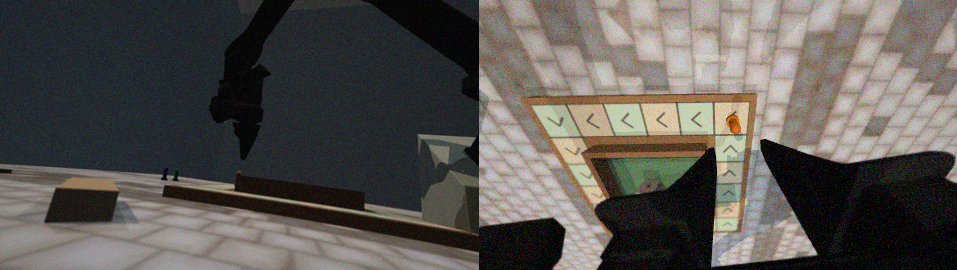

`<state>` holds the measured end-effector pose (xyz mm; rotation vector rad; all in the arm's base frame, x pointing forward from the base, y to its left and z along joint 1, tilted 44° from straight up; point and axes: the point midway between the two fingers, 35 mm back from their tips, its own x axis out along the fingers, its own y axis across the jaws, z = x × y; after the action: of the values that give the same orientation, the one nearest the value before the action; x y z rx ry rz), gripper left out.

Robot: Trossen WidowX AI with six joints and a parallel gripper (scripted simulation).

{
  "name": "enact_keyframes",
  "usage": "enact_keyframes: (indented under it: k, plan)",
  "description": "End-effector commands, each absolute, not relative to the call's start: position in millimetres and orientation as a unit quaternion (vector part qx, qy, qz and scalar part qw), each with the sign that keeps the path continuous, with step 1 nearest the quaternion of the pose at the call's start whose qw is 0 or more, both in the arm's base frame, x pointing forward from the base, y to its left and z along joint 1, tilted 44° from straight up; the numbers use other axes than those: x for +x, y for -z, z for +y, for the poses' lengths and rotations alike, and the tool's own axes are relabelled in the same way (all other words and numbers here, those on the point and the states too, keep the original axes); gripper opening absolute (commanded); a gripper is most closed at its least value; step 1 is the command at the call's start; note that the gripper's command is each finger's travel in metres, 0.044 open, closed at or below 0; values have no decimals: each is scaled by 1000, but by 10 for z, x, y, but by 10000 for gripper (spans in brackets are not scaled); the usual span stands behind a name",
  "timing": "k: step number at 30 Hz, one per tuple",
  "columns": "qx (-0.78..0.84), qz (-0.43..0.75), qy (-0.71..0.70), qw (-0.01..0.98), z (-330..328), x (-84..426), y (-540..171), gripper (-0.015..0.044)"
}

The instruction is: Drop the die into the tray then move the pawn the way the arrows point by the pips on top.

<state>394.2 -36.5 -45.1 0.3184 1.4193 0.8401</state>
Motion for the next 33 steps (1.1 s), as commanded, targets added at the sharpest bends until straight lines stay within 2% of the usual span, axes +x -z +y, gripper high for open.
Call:
enact_keyframes:
  k: [1,33]
  plan:
    - [121,611,-392,677,-398,4000,448,200]
    - [121,611,-392,677,-75,3970,793,200]
